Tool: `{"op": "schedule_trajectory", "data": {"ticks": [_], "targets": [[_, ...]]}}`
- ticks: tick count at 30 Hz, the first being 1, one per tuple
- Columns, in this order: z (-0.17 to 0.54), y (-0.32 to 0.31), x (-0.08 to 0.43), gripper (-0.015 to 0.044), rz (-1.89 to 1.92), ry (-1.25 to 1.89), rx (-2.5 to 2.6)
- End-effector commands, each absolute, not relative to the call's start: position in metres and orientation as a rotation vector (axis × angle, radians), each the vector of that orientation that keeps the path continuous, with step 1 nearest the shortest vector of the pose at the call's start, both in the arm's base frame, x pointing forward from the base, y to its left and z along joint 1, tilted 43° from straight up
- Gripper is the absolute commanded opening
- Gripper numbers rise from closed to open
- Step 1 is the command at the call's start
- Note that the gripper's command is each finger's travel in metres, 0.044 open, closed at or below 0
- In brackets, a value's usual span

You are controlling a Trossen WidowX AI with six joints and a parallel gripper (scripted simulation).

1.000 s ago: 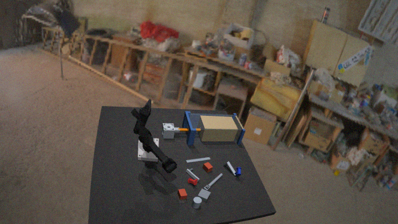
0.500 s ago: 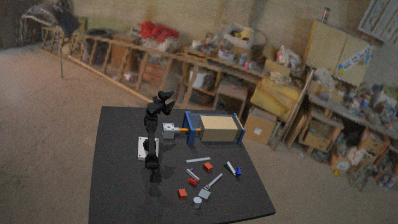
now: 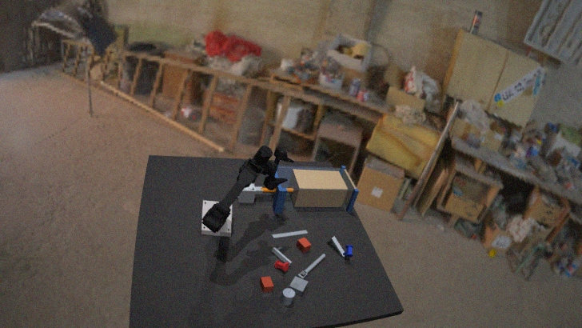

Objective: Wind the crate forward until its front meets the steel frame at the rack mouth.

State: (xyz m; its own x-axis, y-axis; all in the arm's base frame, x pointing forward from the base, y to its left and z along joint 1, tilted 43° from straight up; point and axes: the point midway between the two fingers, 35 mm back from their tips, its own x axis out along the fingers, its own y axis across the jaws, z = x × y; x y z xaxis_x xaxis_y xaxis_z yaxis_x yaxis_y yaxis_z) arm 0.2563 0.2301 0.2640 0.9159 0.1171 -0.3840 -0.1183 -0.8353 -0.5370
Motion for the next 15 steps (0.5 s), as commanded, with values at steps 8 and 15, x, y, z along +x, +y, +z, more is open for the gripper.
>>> {"op": "schedule_trajectory", "data": {"ticks": [8,15], "targets": [[0.203,0.085,0.343,0.044,0.826,0.776,-2.629],[0.166,-0.034,0.348,0.044,1.171,1.275,-2.463]]}}
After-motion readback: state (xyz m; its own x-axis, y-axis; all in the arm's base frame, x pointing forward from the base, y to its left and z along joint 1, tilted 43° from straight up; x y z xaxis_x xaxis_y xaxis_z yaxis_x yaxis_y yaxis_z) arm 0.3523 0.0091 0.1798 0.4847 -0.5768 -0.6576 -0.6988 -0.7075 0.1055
